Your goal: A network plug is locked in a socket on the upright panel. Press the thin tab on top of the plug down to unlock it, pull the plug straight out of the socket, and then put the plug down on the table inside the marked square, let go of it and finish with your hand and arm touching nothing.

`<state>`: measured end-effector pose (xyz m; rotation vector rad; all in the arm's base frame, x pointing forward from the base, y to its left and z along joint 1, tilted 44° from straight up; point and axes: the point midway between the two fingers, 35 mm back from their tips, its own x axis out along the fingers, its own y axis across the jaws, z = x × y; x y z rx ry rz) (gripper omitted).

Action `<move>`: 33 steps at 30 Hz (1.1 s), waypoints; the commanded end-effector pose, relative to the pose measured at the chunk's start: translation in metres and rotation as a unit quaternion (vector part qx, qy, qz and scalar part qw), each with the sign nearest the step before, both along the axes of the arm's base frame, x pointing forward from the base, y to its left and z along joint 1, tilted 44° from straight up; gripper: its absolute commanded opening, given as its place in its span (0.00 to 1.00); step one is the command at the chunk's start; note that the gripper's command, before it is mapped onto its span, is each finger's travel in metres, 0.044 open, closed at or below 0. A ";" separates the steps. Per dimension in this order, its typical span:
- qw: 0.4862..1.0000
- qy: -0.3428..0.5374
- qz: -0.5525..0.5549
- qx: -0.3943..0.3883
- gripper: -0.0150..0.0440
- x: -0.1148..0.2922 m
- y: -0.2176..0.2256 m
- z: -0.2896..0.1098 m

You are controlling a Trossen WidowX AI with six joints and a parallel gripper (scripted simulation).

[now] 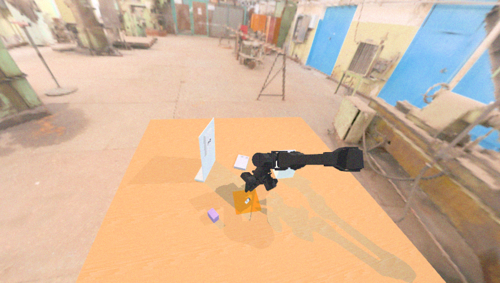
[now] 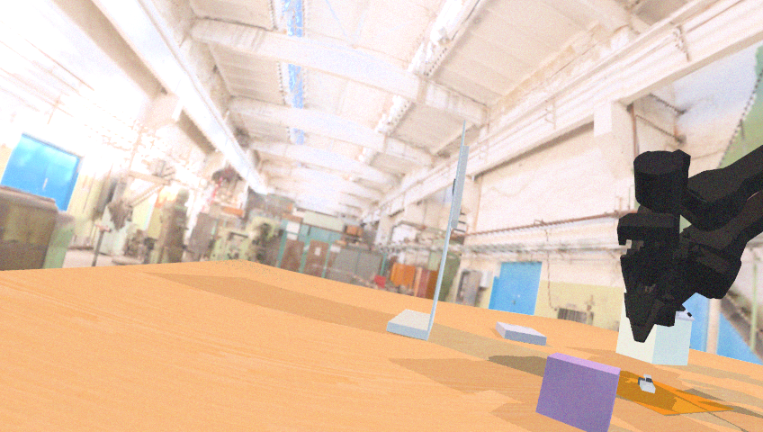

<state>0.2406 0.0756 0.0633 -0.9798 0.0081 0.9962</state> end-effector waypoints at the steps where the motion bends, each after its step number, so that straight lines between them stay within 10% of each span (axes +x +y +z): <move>1: 1.000 -0.004 0.002 -0.001 0.52 0.001 -0.003 0.004; 33: 1.000 -0.002 0.003 -0.001 0.52 -0.003 -0.024 0.023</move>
